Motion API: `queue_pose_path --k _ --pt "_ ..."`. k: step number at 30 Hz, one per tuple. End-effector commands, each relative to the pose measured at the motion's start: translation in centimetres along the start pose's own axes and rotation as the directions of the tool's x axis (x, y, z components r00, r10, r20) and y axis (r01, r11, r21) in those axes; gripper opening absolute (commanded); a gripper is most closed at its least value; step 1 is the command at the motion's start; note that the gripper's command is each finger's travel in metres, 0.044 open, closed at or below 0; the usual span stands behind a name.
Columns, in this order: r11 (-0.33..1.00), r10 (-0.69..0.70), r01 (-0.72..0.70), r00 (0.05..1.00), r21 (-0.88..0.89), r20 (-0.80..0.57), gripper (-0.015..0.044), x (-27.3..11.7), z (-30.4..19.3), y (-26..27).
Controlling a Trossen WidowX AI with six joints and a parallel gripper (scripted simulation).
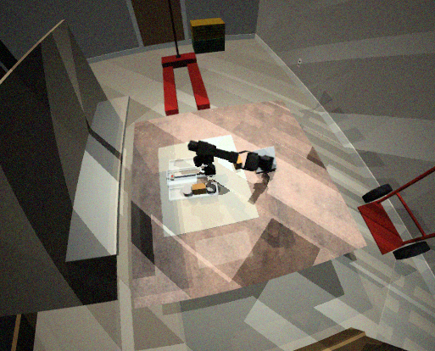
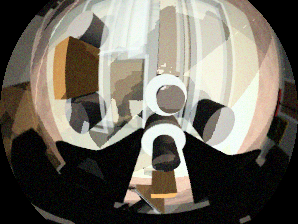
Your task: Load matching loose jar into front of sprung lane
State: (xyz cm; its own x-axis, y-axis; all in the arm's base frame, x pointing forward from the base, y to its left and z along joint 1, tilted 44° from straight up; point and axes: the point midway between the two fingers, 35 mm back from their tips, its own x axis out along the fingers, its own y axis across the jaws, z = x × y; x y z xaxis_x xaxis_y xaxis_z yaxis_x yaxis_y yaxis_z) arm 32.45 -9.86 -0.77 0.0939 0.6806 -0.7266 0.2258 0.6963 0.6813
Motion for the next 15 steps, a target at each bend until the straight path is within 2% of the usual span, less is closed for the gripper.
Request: queue_pose_path --k 1,15 --pt "1.0 0.006 -0.005 1.0 -0.014 0.022 0.0 -0.19 0.68 0.21" --pt "1.0 0.006 -0.005 1.0 -0.014 0.022 0.0 -0.19 0.86 0.22"
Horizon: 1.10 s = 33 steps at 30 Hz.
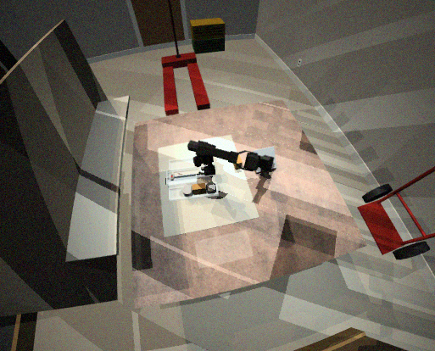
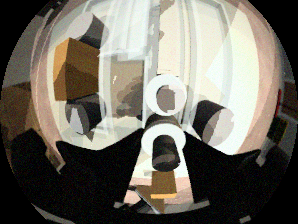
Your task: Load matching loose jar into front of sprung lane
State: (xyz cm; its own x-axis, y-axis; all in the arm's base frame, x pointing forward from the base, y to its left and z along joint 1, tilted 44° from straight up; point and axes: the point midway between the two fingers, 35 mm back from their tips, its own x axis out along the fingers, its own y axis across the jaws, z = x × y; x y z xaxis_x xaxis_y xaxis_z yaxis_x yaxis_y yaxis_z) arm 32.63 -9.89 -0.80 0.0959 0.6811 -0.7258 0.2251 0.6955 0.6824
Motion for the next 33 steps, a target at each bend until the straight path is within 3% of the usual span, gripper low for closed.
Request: queue_pose_path --k 1,33 --pt "1.0 0.004 -0.004 1.0 -0.013 0.02 0.0 -0.2 0.7 0.2" --pt "1.0 0.005 -0.004 1.0 -0.014 0.02 0.0 0.8 0.7 0.2"
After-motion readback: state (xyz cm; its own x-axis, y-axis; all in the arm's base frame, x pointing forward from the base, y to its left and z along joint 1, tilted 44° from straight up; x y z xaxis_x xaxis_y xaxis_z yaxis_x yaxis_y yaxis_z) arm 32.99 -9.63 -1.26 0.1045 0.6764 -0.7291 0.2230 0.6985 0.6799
